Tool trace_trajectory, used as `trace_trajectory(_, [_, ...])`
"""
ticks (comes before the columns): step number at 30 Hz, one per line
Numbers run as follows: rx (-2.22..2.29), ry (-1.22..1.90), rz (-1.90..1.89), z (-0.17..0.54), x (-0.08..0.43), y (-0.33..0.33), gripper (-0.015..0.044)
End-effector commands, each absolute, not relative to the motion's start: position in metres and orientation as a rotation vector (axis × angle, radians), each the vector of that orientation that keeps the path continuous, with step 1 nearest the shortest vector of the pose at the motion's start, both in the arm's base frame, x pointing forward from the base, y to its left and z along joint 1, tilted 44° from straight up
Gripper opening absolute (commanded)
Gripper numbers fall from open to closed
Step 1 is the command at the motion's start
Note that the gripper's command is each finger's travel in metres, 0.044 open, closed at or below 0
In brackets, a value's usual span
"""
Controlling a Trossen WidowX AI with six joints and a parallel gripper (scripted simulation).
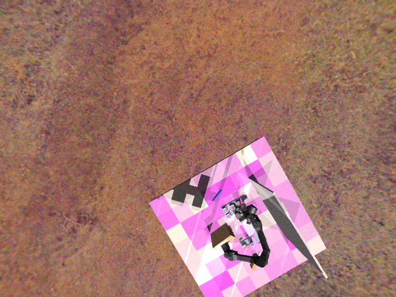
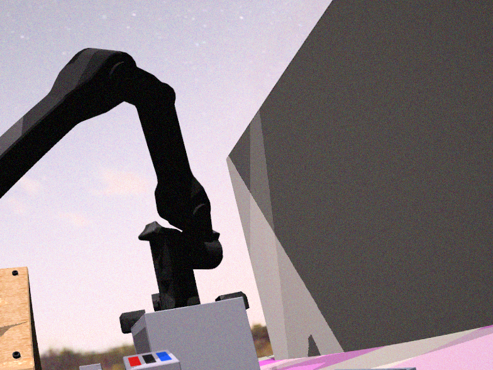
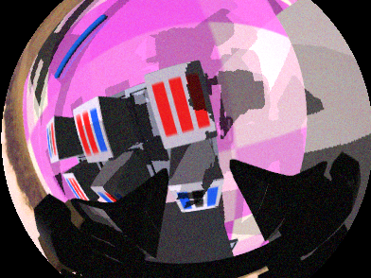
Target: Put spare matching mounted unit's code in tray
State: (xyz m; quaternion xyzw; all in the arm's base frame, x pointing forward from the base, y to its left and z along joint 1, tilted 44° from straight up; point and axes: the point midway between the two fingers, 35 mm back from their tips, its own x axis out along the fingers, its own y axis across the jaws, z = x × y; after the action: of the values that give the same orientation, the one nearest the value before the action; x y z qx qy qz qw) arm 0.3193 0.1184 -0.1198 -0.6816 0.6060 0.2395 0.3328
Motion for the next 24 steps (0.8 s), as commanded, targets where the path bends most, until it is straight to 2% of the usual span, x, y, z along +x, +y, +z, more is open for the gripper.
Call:
trace_trajectory(1, [-1.792,1.595,0.631,-0.1272,0.3164,0.1107,0.03])
trace_trajectory(16, [-1.792,1.595,0.631,-0.1274,0.3164,0.1105,0.03])
trace_trajectory(22, [-1.785,1.594,0.629,-0.1266,0.317,0.1115,0.0143])
trace_trajectory(24, [-1.785,1.594,0.629,-0.1266,0.317,0.1115,0.0129])
